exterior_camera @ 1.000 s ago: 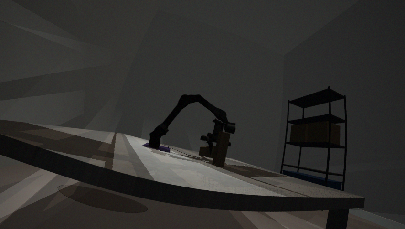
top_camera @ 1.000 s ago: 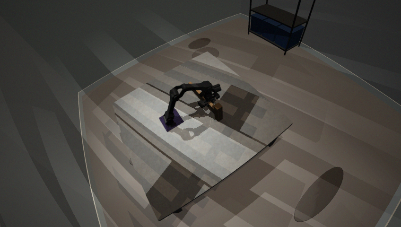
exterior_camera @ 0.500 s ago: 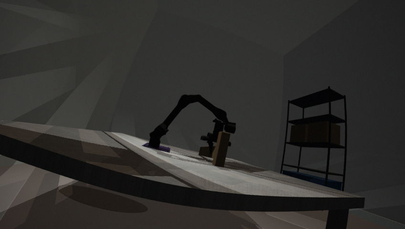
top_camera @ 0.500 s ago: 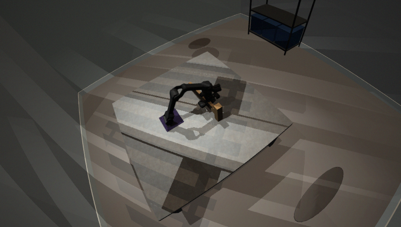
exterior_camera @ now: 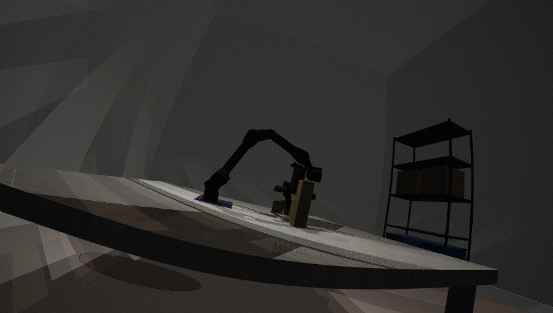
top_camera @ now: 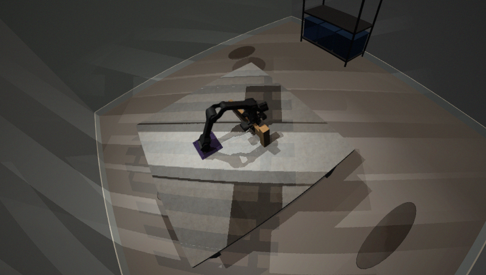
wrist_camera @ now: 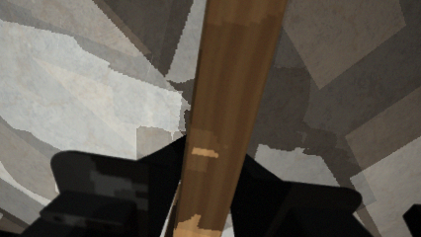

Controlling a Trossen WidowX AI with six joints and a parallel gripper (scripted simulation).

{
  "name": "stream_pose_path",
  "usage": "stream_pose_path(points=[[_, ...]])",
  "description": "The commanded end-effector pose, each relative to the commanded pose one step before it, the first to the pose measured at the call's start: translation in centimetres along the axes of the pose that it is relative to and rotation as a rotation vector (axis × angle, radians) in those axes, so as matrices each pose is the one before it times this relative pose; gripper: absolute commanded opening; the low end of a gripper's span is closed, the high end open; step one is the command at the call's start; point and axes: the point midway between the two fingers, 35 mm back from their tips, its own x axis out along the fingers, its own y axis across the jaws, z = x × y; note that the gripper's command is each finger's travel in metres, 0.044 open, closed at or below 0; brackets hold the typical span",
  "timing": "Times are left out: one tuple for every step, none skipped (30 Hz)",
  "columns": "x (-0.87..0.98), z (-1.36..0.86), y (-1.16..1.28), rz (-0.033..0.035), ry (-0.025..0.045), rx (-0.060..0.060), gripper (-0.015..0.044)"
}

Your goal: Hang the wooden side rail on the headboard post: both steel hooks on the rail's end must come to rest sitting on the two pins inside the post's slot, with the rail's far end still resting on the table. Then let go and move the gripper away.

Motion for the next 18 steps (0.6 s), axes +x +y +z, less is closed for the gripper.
stream_pose_path(points=[[-0.094, -0.126, -0.003, -0.00562, 0.00284, -0.0006, 0.0000], [-0.007, -0.011, 0.011, 0.00001, 0.00001, 0.0000, 0.0000], [-0.011, -0.011, 0.011, 0.00001, 0.00001, 0.0000, 0.0000], [-0.011, -0.011, 0.011, 0.00001, 0.00001, 0.0000, 0.0000], [-0.011, -0.011, 0.007, 0.00001, 0.00001, 0.0000, 0.0000], [-0.010, -0.010, 0.000, 0.00000, 0.00001, 0.0000, 0.0000], [-0.011, -0.011, -0.005, -0.00001, 0.00001, 0.0000, 0.0000], [-0.012, -0.012, -0.007, -0.00001, 0.00001, 0.0000, 0.0000], [-0.008, -0.008, -0.006, -0.00001, 0.00001, 0.0000, 0.0000], [-0.007, -0.007, -0.007, -0.00001, 0.00001, 0.0000, 0.0000], [-0.008, -0.008, -0.007, -0.00001, 0.00001, 0.0000, 0.0000], [-0.008, -0.008, -0.007, -0.00001, 0.00001, 0.0000, 0.0000], [-0.008, -0.008, -0.007, -0.00001, 0.00001, 0.0000, 0.0000], [-0.008, -0.008, -0.007, -0.00001, 0.00001, 0.0000, 0.0000], [-0.008, -0.008, -0.007, -0.00001, 0.00001, 0.0000, 0.0000], [-0.008, -0.008, -0.007, -0.00001, 0.00001, 0.0000, 0.0000], [-0.008, -0.008, -0.007, -0.00001, 0.00001, 0.0000, 0.0000], [-0.008, -0.008, -0.007, -0.00001, 0.00001, 0.0000, 0.0000]])
